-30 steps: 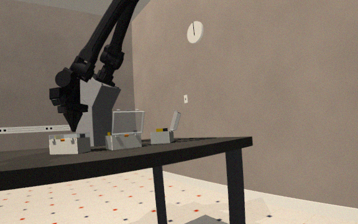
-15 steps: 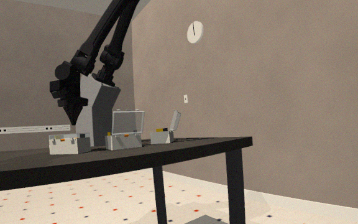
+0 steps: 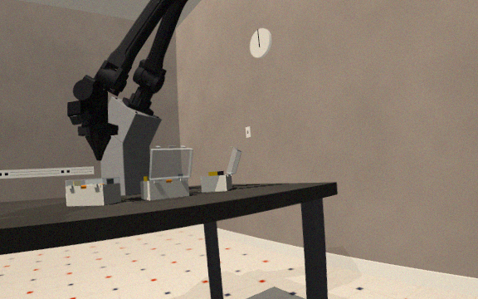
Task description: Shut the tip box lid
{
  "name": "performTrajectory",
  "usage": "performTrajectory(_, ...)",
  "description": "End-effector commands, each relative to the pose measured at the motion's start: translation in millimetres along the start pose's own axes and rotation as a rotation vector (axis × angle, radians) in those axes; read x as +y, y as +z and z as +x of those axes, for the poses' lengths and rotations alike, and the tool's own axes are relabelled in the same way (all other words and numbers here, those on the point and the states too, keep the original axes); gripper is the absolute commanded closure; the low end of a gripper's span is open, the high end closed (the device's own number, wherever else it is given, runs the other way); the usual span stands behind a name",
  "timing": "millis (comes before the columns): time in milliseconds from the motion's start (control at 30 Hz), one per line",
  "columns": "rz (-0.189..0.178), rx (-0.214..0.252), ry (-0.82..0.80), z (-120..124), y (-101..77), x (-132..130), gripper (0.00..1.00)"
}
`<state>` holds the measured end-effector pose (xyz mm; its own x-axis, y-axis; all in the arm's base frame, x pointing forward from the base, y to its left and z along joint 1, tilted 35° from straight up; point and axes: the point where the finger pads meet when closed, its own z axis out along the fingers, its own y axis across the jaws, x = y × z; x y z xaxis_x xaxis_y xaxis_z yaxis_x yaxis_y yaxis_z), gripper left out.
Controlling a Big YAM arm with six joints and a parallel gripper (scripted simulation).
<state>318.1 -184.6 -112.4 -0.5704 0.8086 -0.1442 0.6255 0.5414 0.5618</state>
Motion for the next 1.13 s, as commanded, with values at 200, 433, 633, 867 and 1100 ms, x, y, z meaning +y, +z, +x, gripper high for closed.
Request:
performTrajectory(200, -0.001, -0.007, -0.012, -3.1, -1.2, -0.2, 1.0)
performTrajectory(433, -0.001, -0.007, -0.012, -3.1, -1.2, -0.2, 1.0)
performTrajectory(633, -0.001, -0.007, -0.012, -3.1, -1.2, -0.2, 1.0)
performTrajectory(867, -0.001, -0.007, -0.012, -3.1, -1.2, -0.2, 1.0)
performTrajectory(1100, -0.001, -0.007, -0.012, -3.1, -1.2, -0.2, 1.0)
